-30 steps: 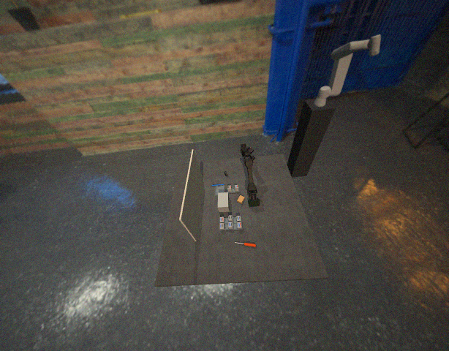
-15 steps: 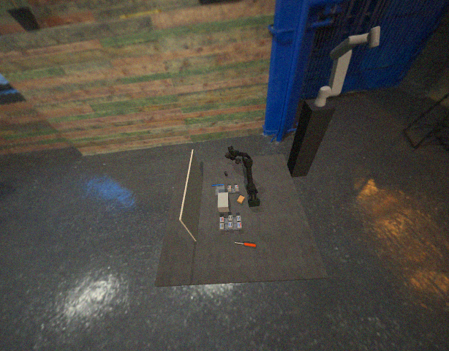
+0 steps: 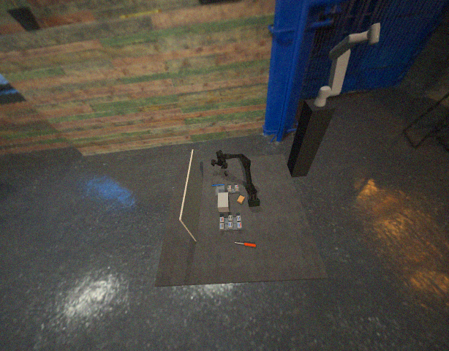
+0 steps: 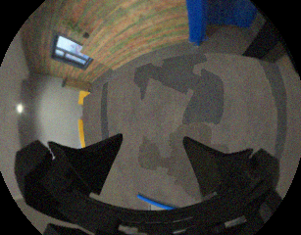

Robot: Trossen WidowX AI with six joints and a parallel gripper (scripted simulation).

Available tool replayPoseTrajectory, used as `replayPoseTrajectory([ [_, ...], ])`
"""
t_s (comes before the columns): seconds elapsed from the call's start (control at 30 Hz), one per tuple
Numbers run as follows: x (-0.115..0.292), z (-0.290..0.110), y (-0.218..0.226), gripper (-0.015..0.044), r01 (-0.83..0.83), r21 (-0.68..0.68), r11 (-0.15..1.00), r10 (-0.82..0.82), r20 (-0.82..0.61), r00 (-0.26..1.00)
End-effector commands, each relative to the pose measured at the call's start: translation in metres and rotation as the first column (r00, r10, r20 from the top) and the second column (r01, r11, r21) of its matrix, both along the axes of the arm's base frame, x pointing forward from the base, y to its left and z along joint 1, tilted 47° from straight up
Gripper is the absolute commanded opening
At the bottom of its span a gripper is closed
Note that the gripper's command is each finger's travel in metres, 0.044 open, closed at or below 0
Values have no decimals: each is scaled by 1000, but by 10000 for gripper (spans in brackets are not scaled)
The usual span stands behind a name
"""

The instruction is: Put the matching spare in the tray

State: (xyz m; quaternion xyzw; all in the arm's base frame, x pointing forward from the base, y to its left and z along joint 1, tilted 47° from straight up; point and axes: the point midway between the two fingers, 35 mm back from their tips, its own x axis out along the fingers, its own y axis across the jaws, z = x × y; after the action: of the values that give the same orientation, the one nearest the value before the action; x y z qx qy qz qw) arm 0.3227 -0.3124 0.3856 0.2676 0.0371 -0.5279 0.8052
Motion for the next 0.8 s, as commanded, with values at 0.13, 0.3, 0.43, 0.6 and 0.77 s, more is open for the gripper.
replayPoseTrajectory([
  [0.13,71,-70,79,440,-255,103,962,274,-295,915],
  [0.3,93,-123,134,440,-325,210,922,387,-467,795],
  [0.43,100,-166,182,440,-352,291,890,456,-599,658],
  [0.6,96,-211,245,440,-376,358,855,505,-743,440],
  [0.77,83,-245,310,440,-415,368,832,482,-850,213],
])
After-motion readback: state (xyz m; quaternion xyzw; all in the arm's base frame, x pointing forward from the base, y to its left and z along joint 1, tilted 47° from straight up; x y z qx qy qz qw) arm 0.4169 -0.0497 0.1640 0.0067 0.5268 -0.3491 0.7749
